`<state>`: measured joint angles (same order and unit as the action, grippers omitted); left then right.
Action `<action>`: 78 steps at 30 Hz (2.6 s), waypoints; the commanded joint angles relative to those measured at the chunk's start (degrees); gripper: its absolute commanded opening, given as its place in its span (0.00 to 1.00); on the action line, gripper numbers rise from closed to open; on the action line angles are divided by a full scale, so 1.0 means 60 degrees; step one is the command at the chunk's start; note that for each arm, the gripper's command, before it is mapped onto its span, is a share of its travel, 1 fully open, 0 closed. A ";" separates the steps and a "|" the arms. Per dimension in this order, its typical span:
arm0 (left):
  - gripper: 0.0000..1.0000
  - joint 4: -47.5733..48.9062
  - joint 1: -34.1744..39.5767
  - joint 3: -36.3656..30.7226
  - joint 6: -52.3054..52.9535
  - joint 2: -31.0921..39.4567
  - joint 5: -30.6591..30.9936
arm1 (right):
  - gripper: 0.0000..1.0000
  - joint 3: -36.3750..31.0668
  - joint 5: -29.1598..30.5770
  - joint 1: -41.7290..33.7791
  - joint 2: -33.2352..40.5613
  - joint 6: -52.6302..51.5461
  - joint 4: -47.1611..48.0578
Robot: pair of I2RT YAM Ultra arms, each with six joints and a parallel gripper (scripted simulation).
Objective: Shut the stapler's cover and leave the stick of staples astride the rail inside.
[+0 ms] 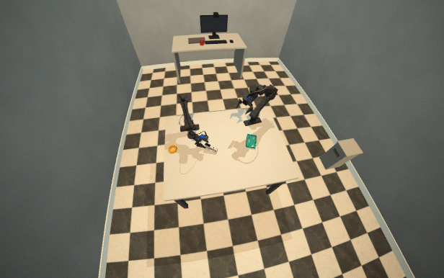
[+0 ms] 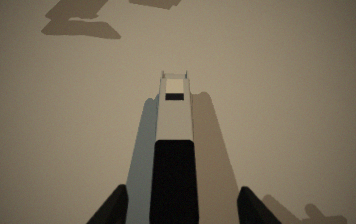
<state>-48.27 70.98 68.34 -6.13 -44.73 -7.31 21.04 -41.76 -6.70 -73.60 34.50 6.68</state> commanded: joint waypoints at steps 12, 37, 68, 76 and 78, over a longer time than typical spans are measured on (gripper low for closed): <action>1.00 0.1386 0.0133 -0.0349 0.0080 0.0036 0.0184 | 1.00 0.0799 0.0645 0.0612 0.1473 0.1132 -0.4311; 1.00 0.4287 0.0821 -0.3648 0.0151 -0.0205 0.0357 | 1.00 0.8987 0.6715 -0.3753 -0.3130 -0.0747 -1.2584; 1.00 0.4183 0.0759 -0.3649 0.0114 -0.0137 0.0304 | 0.66 1.0452 0.6957 -0.4101 -0.4291 -0.0948 -1.3406; 1.00 0.4183 0.0759 -0.3649 0.0114 -0.0137 0.0304 | 0.00 1.0405 0.6956 -0.4159 -0.4163 -0.0947 -1.3399; 1.00 0.4183 0.0759 -0.3649 0.0114 -0.0137 0.0304 | 0.00 1.0405 0.6956 -0.4159 -0.4163 -0.0947 -1.3399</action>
<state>-24.47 75.37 45.89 -5.54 -45.32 -5.61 82.06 -0.34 -31.11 -99.81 29.10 -73.36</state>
